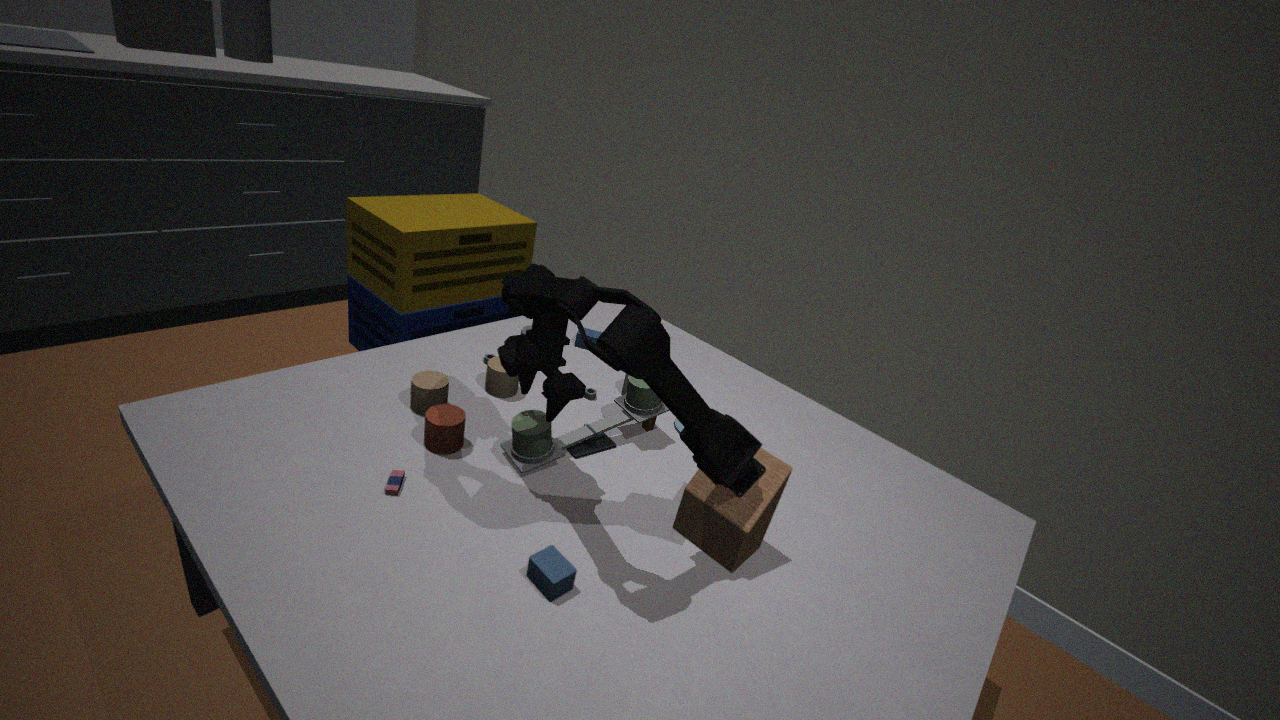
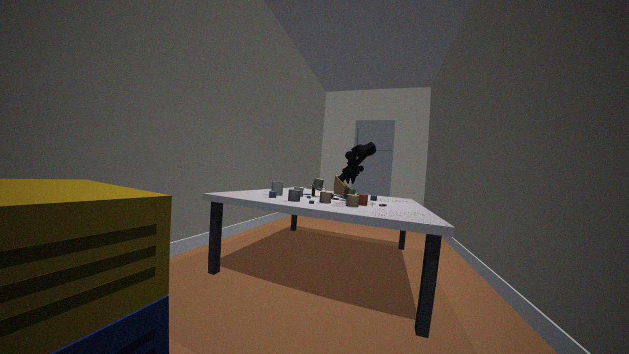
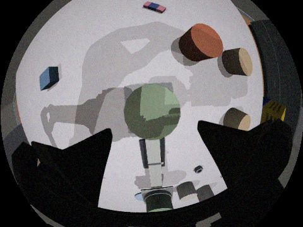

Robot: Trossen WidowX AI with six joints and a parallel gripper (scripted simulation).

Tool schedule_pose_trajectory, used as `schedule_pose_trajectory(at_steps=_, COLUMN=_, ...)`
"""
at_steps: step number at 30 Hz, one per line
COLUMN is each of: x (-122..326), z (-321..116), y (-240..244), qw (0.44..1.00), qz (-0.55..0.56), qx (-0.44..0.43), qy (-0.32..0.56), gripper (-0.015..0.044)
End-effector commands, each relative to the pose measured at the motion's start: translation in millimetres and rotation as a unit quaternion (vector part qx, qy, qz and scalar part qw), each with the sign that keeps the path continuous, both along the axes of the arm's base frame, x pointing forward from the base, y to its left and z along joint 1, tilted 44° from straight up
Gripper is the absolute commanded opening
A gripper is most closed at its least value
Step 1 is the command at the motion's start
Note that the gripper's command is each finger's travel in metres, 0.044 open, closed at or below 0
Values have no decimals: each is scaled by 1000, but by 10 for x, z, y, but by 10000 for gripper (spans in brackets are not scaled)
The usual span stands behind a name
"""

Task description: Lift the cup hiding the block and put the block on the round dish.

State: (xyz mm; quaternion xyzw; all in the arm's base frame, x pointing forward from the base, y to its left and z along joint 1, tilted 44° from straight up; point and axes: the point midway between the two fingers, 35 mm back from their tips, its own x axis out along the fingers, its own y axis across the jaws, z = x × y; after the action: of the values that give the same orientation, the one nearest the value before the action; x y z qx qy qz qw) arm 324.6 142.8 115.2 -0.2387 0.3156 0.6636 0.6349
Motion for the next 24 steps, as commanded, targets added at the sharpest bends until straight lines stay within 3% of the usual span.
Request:
schedule_pose_trajectory(at_steps=1, x=-10, z=-90, y=99, qw=1000, qz=5, qx=-1, qy=-2, gripper=440)
schedule_pose_trajectory(at_steps=24, x=-22, z=-313, y=311, qw=1000, qz=6, qx=-2, qy=-2, gripper=440)
